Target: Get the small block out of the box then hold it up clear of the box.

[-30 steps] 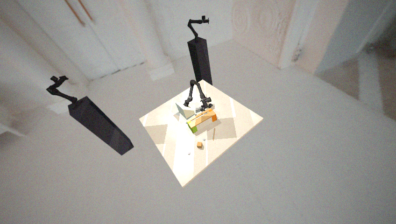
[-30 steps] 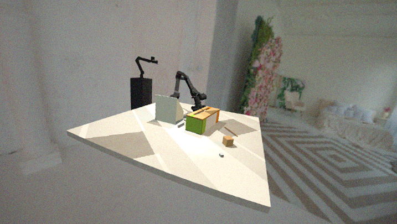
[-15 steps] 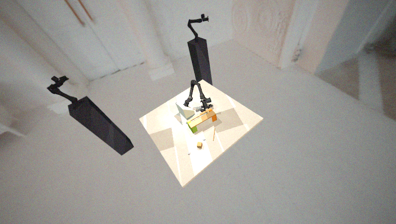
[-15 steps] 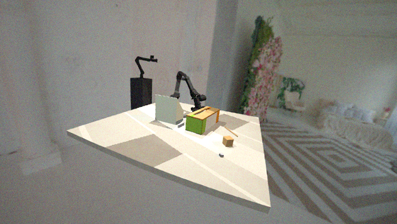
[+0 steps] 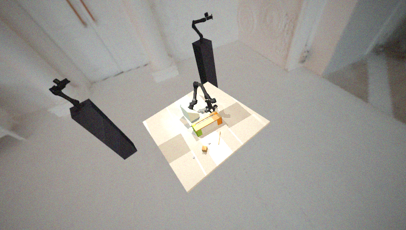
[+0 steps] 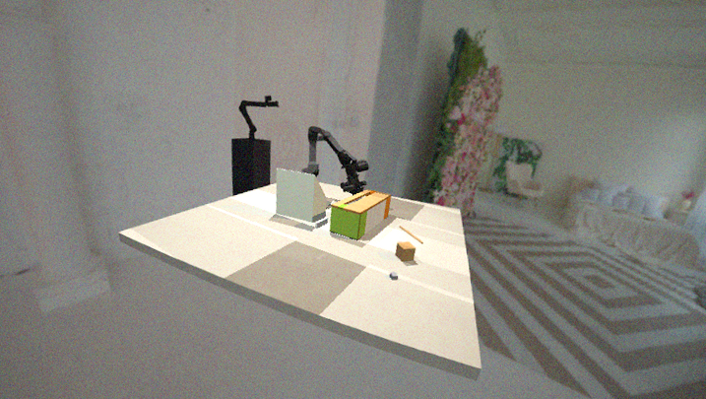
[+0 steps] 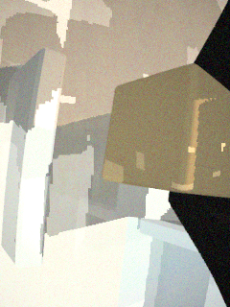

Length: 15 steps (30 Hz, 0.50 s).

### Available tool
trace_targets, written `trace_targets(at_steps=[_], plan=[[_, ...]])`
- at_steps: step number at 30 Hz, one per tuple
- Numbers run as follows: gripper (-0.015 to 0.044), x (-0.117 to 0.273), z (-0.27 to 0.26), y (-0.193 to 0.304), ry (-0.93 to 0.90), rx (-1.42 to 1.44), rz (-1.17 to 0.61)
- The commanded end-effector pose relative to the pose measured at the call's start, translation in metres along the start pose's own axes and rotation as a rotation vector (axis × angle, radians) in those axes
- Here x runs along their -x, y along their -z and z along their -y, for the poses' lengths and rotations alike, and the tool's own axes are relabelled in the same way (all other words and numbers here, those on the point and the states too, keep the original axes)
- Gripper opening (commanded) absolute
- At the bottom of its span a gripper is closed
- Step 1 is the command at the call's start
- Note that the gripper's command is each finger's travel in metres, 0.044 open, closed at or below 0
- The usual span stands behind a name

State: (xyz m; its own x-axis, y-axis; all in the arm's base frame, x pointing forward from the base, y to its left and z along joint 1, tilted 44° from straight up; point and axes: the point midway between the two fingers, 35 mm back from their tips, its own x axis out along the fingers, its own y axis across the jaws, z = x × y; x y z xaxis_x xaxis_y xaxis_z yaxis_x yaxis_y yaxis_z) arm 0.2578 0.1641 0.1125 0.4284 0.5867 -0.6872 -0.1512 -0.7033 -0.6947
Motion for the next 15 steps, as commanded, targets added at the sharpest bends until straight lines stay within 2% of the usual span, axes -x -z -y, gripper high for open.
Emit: trace_targets(at_steps=[1, 4, 15], plan=[[0.0000, 0.011, 0.001, 0.003, 0.005, 0.009, 0.004], [0.0000, 0.012, 0.001, 0.003, 0.004, -0.018, 0.006], [0.0000, 0.017, -0.010, 0.006, -0.010, -0.461, 0.028]])
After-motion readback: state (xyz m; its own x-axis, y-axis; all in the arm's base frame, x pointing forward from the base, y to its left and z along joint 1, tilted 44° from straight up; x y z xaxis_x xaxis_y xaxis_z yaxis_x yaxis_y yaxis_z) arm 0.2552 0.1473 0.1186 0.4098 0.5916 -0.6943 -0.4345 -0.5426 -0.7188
